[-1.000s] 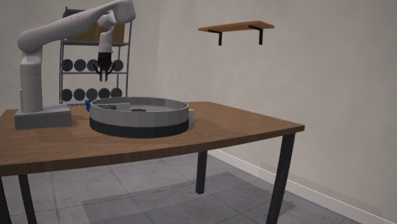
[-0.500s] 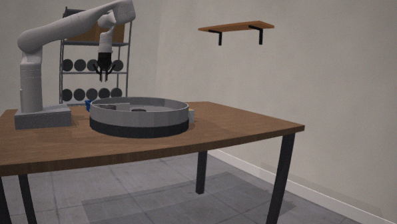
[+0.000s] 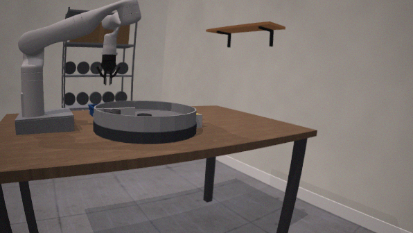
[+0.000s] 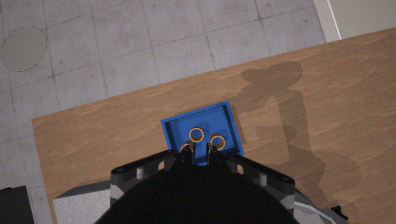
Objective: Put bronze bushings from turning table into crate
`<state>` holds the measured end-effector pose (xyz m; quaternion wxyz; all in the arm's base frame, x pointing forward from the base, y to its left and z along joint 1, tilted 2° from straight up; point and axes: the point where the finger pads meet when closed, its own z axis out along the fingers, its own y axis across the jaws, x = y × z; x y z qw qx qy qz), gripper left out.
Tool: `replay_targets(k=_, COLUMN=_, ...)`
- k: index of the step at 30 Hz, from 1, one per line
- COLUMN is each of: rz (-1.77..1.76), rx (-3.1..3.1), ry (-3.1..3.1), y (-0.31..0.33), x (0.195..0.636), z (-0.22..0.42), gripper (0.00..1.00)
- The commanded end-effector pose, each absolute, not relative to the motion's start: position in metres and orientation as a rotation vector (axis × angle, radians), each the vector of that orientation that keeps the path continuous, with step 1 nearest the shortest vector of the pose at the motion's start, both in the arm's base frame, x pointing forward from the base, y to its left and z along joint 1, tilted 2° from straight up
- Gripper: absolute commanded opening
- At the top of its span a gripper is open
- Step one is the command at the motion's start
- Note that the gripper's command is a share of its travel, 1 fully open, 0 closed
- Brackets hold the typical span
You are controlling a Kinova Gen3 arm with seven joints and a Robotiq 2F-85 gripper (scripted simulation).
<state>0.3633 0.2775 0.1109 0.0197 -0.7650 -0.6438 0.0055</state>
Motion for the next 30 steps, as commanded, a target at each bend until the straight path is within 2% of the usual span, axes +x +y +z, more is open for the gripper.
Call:
replay_targets(k=1, rz=0.015, rx=-2.374, ry=-1.998, y=0.2777, x=0.3636, z=0.1116, gripper=0.19)
replay_targets(k=2, rz=0.015, rx=-2.374, ry=-1.998, y=0.2777, x=0.3636, z=0.1116, gripper=1.0)
replay_targets(k=30, rz=0.015, rx=-2.374, ry=-1.998, y=0.2777, x=0.3636, z=0.1116, gripper=1.0)
